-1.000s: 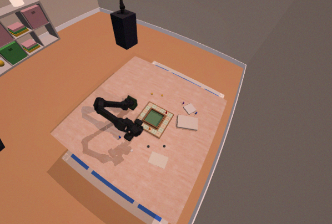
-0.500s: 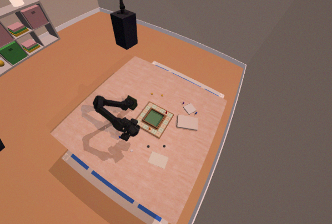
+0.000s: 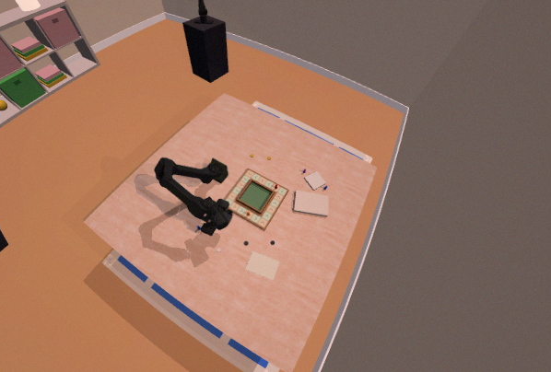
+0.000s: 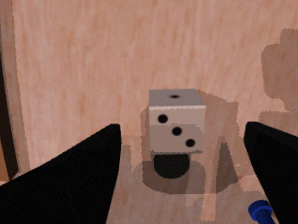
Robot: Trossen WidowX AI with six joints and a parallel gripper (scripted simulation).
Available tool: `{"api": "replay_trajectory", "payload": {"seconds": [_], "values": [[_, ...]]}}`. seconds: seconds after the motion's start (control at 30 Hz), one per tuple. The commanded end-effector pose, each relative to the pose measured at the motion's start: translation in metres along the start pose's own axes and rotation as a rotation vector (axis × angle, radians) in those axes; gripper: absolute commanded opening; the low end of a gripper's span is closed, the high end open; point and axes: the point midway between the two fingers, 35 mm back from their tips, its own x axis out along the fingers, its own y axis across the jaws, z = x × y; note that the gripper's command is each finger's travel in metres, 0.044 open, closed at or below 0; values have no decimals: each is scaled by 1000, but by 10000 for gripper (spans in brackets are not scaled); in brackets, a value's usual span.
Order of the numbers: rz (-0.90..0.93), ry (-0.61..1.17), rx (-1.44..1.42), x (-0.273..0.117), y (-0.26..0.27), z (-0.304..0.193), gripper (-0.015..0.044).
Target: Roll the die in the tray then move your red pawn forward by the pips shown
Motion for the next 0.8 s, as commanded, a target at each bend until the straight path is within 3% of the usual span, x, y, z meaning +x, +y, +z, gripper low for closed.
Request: {"api": "replay_trajectory", "payload": {"seconds": [0.0, 0.3, 0.47, 0.77], "values": [[7, 6, -8, 8, 2, -1, 275], [4, 6, -8, 20, 2, -2, 275], [4, 6, -8, 20, 2, -2, 144], [4, 6, -8, 20, 2, -2, 84]]}}
